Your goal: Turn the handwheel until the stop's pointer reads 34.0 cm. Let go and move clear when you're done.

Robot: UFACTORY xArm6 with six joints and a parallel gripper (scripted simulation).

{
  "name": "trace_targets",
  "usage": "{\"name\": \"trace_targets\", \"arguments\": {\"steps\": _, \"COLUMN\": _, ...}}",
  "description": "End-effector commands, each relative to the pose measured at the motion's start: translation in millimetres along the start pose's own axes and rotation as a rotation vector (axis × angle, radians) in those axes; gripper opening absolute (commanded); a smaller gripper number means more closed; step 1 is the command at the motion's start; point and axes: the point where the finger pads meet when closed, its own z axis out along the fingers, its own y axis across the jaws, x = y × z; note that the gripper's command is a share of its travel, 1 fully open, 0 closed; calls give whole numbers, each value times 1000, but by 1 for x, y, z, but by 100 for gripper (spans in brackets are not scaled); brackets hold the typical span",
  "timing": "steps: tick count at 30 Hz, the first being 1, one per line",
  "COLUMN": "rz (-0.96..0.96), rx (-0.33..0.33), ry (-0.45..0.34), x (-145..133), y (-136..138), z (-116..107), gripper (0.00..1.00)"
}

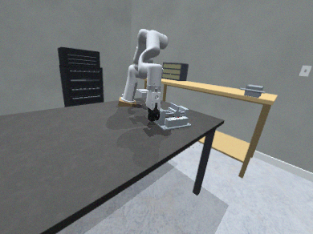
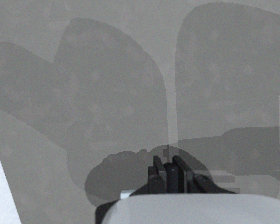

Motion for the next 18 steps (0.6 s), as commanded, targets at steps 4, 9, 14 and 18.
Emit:
{"name": "trace_targets", "arguments": {"steps": 4, "rz": 0, "rx": -3, "ry": -1, "x": 0, "y": 11, "z": 13, "gripper": 6}}
{"name": "trace_targets", "arguments": {"steps": 9, "rz": 0, "rx": -3, "ry": -1, "x": 0, "y": 18, "z": 17, "gripper": 6}}
{"name": "trace_targets", "arguments": {"steps": 14, "rz": 0, "rx": -3, "ry": -1, "x": 0, "y": 23, "z": 18, "gripper": 6}}
{"name": "trace_targets", "arguments": {"steps": 18, "rz": 0, "rx": -3, "ry": -1, "x": 0, "y": 29, "z": 18, "gripper": 6}}
